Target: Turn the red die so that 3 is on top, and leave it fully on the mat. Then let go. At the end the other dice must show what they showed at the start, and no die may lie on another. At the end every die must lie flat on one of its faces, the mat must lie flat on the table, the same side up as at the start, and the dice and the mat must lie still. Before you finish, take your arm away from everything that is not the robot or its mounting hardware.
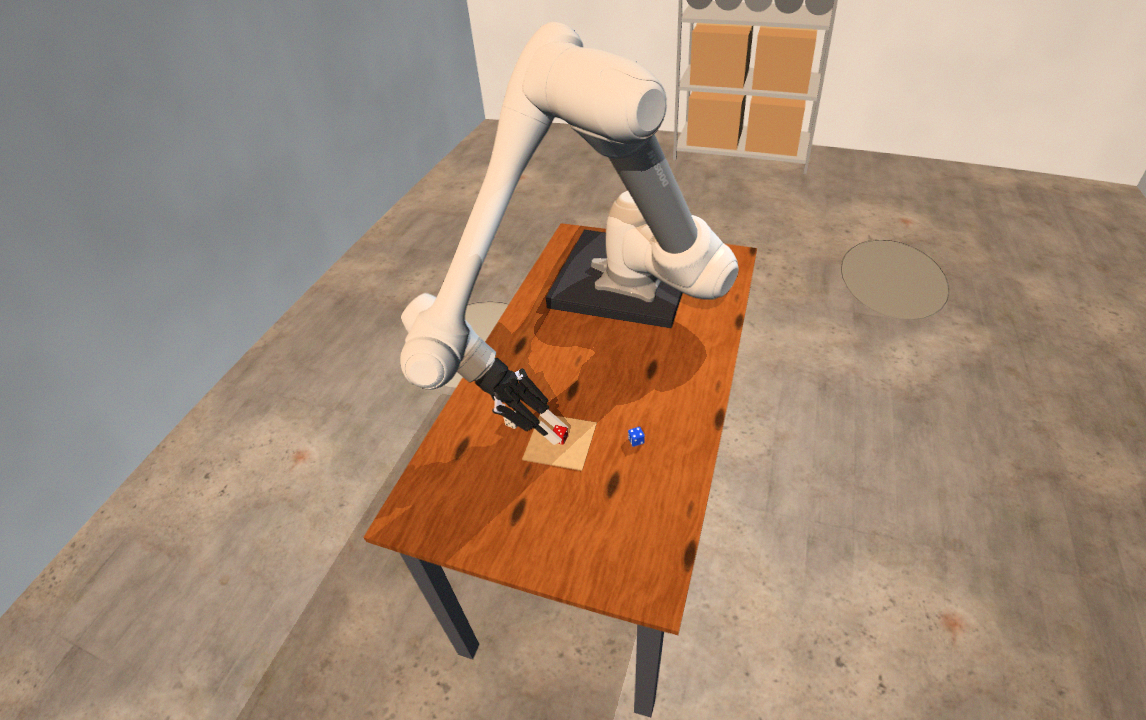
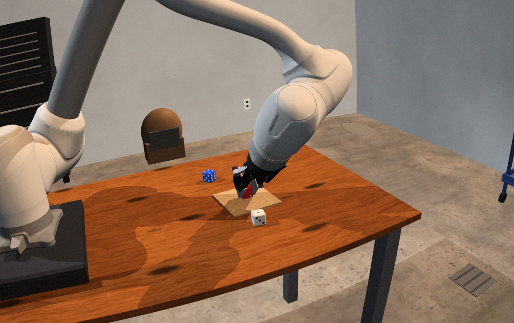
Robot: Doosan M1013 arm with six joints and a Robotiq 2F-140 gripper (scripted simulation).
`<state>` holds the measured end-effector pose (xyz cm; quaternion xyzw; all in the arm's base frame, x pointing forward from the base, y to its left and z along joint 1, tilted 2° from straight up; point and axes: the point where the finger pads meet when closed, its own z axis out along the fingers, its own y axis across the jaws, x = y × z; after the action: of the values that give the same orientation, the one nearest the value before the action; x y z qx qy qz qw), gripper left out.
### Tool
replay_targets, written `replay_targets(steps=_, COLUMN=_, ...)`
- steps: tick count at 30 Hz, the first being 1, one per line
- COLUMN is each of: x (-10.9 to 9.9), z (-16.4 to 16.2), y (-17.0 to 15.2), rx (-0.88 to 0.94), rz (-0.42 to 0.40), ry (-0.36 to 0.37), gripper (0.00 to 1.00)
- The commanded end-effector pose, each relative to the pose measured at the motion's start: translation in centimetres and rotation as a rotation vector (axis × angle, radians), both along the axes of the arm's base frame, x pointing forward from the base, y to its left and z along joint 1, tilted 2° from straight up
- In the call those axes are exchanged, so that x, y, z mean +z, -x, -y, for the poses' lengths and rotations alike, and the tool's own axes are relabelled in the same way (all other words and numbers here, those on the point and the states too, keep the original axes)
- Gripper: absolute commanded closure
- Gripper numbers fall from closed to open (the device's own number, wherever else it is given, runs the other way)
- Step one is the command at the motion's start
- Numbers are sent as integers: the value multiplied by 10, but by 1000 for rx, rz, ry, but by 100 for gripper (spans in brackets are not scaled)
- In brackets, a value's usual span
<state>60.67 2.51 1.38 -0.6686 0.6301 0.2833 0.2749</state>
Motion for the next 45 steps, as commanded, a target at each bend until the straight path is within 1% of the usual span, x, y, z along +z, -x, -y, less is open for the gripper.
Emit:
replay_targets(steps=1, x=0, z=0, y=0, rx=0, rz=0, ry=0, gripper=84)
replay_targets(steps=45, x=-5, z=0, y=0, rx=0, rz=0, ry=0, gripper=84)
